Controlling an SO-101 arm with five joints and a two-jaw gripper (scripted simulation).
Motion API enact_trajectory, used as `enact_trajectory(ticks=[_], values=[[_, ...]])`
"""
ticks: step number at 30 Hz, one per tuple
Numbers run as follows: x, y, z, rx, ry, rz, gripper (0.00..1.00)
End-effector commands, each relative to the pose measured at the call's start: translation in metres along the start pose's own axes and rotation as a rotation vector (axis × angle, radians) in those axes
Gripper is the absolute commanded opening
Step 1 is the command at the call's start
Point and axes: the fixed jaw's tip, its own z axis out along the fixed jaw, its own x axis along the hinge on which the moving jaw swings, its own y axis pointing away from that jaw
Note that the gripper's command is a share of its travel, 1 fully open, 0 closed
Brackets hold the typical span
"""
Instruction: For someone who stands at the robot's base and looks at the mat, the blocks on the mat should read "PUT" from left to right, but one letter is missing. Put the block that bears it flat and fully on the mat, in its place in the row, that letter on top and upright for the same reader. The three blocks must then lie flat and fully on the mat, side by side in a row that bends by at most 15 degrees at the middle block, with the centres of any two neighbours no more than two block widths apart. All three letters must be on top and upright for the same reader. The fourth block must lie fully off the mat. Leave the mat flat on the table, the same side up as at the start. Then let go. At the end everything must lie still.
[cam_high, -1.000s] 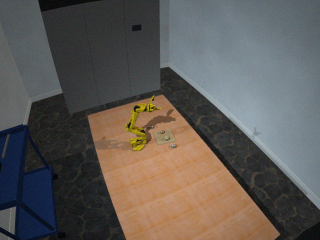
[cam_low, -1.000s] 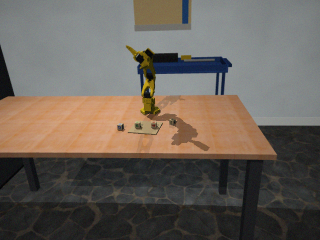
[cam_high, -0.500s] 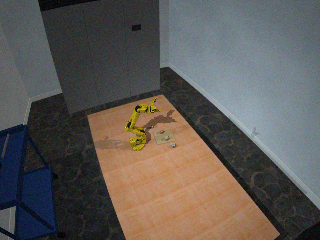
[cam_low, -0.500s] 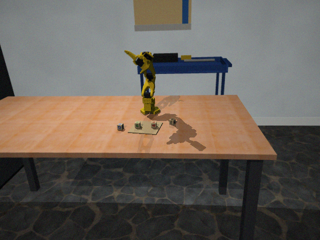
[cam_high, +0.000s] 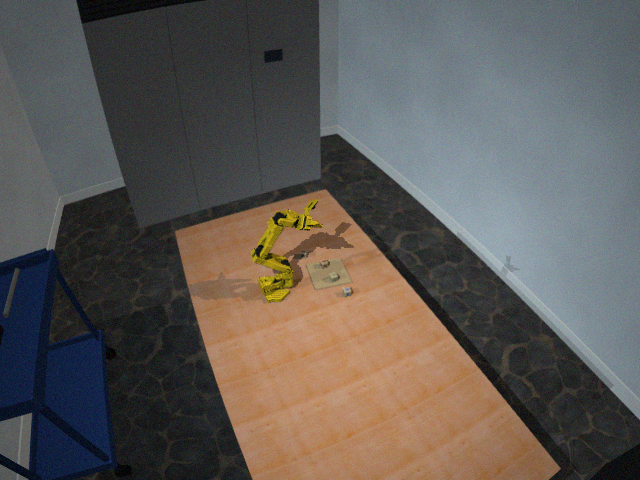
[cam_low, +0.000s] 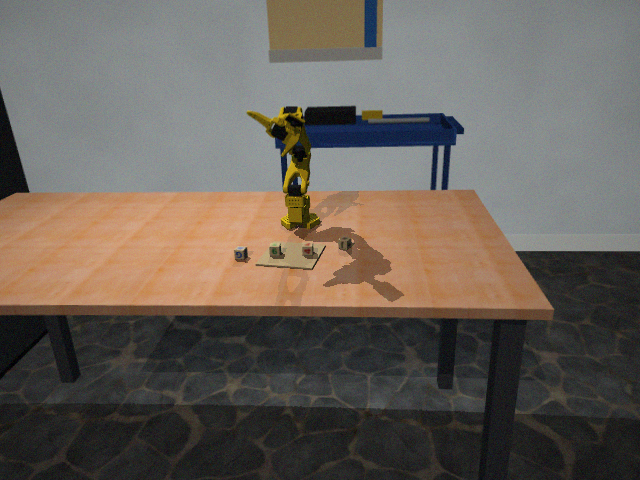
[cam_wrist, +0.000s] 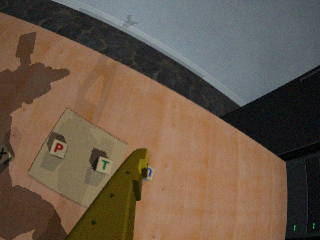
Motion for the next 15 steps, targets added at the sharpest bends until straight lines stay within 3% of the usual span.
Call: enact_trajectory(ticks=[1, 7, 15], values=[[0.001, 0.002, 0.001, -0.013, 0.010, 0.026, 1.00], [0.012, 0.011, 0.008, -0.060, 0.078, 0.086, 1.00], [0.014, 0.013, 0.009, -0.068, 0.091, 0.097, 1.00]])
